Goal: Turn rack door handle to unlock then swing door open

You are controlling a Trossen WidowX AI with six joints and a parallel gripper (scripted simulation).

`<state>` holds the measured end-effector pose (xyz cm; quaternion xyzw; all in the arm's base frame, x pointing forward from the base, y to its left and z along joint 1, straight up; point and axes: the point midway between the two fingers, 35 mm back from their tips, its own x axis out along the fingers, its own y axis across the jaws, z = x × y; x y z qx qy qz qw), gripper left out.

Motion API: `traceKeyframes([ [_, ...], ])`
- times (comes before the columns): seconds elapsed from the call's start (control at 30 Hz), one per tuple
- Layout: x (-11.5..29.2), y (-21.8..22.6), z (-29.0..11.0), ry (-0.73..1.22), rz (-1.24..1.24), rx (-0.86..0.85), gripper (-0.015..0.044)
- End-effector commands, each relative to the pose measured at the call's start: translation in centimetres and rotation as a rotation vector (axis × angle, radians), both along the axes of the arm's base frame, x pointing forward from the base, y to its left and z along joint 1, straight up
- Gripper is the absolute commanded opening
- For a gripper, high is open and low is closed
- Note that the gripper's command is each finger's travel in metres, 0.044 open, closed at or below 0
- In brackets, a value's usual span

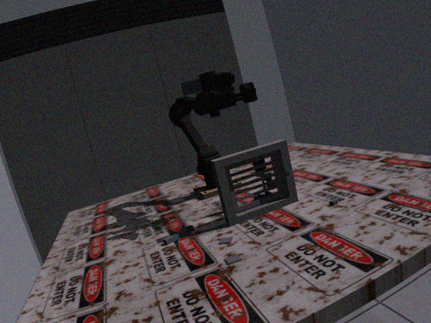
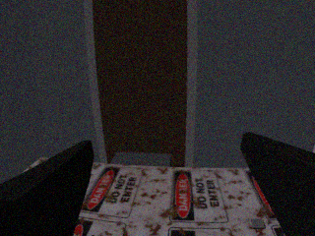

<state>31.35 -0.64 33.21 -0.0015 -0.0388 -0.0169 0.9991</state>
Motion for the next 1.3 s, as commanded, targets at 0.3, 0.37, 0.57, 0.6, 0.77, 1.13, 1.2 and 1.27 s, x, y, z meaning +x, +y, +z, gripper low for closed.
traceKeyframes([
  [0.3,2.2,0.3,-1.9,0.207,0.008,0.037,0.0281],
  [0.37,2.6,0.3,-2.3,0.256,0.008,0.046,0.0281],
  [0.57,3.6,0.5,-3.8,0.402,0.008,0.071,0.0281],
  [0.6,3.7,0.6,-4.0,0.427,0.007,0.075,0.0281],
  [0.77,4.2,0.7,-5.2,0.549,0.003,0.095,0.0281],
  [1.13,4.4,1.1,-7.8,0.819,-0.015,0.134,0.0281],
  [1.2,4.3,1.2,-8.2,0.868,-0.02,0.14,0.0281],
  [1.27,4.2,1.2,-8.6,0.917,-0.026,0.147,0.0281],
])
